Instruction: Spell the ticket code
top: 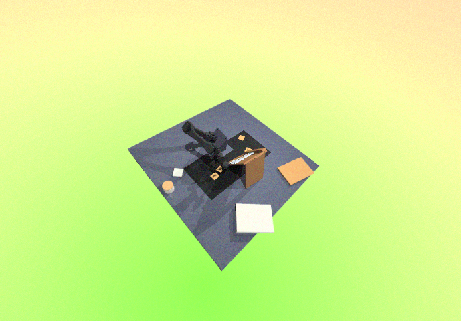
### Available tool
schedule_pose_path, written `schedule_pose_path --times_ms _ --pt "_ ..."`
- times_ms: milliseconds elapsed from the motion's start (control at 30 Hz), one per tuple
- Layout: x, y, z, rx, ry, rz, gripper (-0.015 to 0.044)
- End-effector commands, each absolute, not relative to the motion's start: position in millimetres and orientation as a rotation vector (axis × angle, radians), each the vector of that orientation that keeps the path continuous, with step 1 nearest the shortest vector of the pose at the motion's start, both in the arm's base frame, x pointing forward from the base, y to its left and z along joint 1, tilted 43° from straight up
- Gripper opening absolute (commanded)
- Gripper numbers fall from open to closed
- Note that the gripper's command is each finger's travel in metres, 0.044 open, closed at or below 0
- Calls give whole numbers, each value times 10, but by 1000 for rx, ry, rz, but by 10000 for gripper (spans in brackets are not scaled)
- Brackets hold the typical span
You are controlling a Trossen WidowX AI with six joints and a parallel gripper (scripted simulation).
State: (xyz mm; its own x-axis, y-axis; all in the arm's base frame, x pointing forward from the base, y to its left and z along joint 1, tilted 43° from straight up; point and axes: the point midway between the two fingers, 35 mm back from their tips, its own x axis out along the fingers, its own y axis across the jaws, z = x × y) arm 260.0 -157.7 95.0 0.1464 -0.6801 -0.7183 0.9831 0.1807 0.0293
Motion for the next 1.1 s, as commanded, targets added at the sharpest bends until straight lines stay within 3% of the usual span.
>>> schedule_pose_path --times_ms 0,1067 --pt "2662 -1566 1022 498 673 -1205 0" --pt "3036 -1300 1516 -339 731 -606 0"
